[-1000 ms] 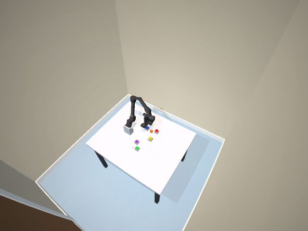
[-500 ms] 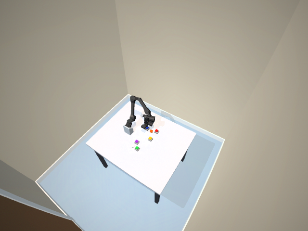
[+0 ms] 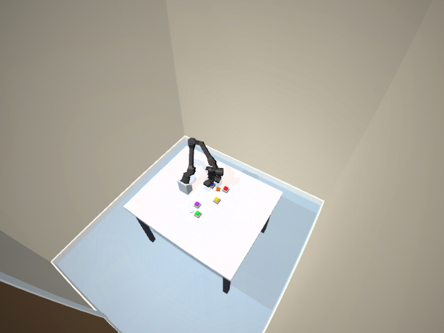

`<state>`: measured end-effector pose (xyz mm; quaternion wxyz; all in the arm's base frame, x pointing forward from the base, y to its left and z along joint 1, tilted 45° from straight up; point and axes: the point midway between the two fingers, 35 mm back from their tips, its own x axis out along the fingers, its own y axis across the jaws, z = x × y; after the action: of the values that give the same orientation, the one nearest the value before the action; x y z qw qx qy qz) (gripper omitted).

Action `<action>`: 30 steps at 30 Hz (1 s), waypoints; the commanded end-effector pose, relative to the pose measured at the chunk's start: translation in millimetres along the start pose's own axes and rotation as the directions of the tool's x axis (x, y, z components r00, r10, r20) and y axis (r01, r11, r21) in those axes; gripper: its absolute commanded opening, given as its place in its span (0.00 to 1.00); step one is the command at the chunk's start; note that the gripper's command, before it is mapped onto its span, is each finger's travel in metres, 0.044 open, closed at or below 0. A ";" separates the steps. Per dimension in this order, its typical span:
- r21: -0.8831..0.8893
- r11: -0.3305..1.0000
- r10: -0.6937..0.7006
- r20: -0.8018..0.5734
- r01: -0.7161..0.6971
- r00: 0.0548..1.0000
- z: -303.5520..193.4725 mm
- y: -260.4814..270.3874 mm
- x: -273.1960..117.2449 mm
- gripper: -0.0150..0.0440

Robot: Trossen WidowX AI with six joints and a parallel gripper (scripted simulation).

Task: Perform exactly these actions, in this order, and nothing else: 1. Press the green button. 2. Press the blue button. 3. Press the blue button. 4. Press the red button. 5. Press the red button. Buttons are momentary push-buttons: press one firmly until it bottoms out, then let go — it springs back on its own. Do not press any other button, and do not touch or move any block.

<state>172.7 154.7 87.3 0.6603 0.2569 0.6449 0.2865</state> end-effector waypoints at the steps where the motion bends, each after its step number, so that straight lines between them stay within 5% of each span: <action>1: 0.008 1.000 -0.005 -0.006 0.005 1.000 -2.4 -2.2 2.0 0.29; 11: 0.008 1.000 -0.005 -0.006 0.005 1.000 -2.4 -2.2 2.0 0.29; 17: 0.009 1.000 -0.007 -0.007 0.007 1.000 -2.0 -2.3 -32.2 0.29; 30: 0.008 1.000 -0.008 -0.007 0.008 1.000 -1.4 -2.7 -19.8 0.29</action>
<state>172.8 135.9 104.0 0.6607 0.2547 0.6464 0.2841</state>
